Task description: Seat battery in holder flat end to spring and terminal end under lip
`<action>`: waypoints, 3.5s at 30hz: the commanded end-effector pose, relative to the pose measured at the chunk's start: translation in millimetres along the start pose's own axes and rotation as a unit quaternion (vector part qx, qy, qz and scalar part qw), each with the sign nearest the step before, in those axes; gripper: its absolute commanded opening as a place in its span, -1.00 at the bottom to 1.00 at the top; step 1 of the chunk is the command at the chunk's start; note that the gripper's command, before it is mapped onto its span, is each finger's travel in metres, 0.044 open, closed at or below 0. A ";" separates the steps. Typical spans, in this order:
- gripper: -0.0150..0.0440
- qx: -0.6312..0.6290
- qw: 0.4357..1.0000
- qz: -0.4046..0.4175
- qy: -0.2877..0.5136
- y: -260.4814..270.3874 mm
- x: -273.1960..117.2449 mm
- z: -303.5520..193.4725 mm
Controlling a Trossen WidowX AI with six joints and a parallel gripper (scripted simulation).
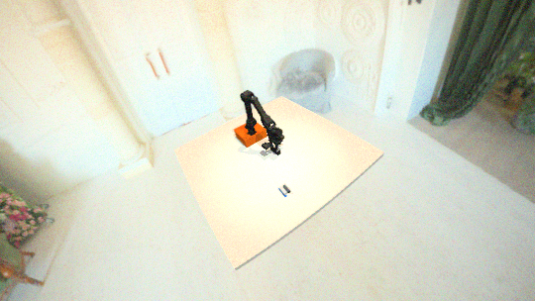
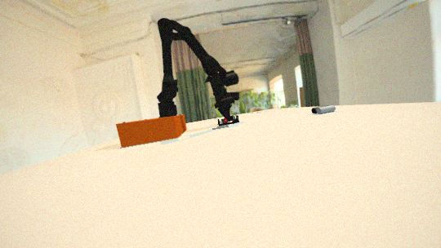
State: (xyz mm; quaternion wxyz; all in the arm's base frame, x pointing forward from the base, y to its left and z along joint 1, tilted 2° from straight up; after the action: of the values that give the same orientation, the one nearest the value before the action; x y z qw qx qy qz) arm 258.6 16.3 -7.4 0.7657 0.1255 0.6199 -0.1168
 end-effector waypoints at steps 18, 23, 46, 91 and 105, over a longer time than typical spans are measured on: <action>-0.24 0.000 0.997 -0.019 0.069 -0.4 3.9 0.6; -0.24 0.000 0.997 -0.022 0.080 0.0 4.1 2.2; -0.24 0.000 0.996 -0.026 0.088 3.1 5.3 12.9; 0.11 0.002 0.996 -0.027 0.087 4.3 -9.6 17.2; 1.00 0.002 0.996 -0.027 0.087 7.9 -80.1 29.4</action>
State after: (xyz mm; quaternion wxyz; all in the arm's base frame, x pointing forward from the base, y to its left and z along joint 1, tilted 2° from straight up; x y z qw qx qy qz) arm 274.9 15.7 70.0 0.7101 0.1202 0.6824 -0.1249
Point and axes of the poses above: the point midway between the two fingers, 35 mm back from their tips, its own x axis out along the fingers, its own y axis across the jaws, z = x × y, the point moved 1 cm from there along -x, back along the fingers, and after that the axes turned 15 degrees about x, right-handed, at the moved point
